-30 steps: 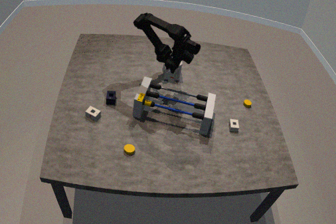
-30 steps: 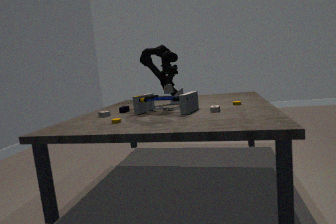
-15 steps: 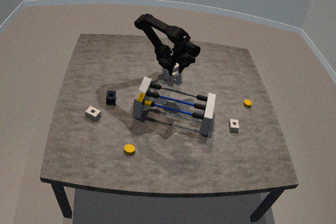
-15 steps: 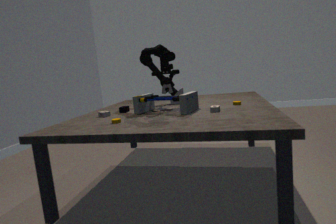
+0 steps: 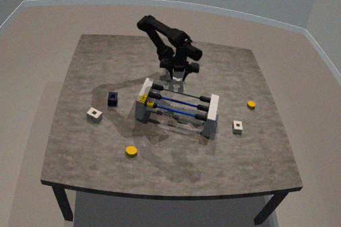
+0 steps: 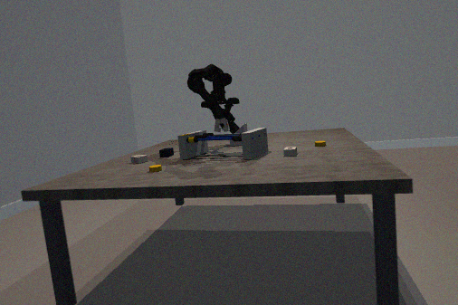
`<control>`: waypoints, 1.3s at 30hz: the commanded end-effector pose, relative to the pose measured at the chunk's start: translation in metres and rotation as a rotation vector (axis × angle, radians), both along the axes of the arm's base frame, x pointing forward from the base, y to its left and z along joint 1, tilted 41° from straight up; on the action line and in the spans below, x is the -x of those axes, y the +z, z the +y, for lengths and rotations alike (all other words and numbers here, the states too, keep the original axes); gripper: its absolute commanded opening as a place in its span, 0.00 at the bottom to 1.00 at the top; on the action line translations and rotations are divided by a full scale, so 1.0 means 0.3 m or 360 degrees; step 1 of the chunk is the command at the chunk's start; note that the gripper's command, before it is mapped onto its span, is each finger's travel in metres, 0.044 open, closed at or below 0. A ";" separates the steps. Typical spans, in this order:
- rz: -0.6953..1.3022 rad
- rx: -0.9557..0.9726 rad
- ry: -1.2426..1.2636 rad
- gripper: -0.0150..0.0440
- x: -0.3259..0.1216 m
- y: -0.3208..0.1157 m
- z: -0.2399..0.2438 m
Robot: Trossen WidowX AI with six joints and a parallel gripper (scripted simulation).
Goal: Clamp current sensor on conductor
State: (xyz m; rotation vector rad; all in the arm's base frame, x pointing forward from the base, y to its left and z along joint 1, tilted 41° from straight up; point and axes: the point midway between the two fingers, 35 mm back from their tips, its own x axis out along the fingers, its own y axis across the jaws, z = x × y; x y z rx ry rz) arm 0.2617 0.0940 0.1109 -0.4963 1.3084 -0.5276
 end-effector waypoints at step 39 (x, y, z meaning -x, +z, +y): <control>-0.1881 -0.0583 -0.1872 0.25 -0.341 0.094 -0.085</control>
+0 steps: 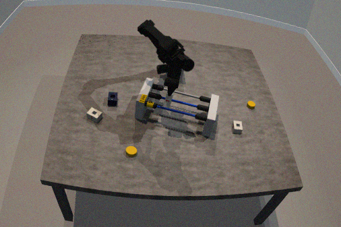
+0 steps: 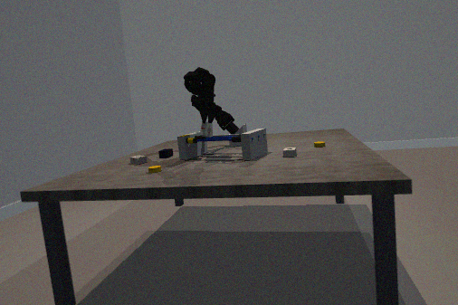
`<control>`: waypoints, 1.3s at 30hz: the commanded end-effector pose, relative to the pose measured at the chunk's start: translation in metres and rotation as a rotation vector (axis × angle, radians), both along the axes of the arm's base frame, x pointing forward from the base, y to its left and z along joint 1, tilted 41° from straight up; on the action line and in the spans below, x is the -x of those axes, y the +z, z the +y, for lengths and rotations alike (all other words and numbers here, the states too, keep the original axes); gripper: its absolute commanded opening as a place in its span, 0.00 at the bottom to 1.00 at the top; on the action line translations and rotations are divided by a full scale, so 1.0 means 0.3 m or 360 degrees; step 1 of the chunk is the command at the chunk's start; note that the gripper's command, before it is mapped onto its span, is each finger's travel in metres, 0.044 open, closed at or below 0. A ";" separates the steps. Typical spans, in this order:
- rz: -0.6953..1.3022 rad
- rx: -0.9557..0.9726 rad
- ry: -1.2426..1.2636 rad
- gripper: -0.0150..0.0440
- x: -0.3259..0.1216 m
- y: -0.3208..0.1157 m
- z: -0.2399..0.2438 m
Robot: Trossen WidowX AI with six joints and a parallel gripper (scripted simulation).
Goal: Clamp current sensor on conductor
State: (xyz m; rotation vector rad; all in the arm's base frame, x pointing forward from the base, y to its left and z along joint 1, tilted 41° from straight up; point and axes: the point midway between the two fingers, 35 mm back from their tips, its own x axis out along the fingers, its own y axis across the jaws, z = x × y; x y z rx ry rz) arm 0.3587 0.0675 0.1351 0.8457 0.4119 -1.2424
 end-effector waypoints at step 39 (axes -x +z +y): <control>-0.0088 -0.0031 -0.0060 0.25 -0.070 -0.093 -0.103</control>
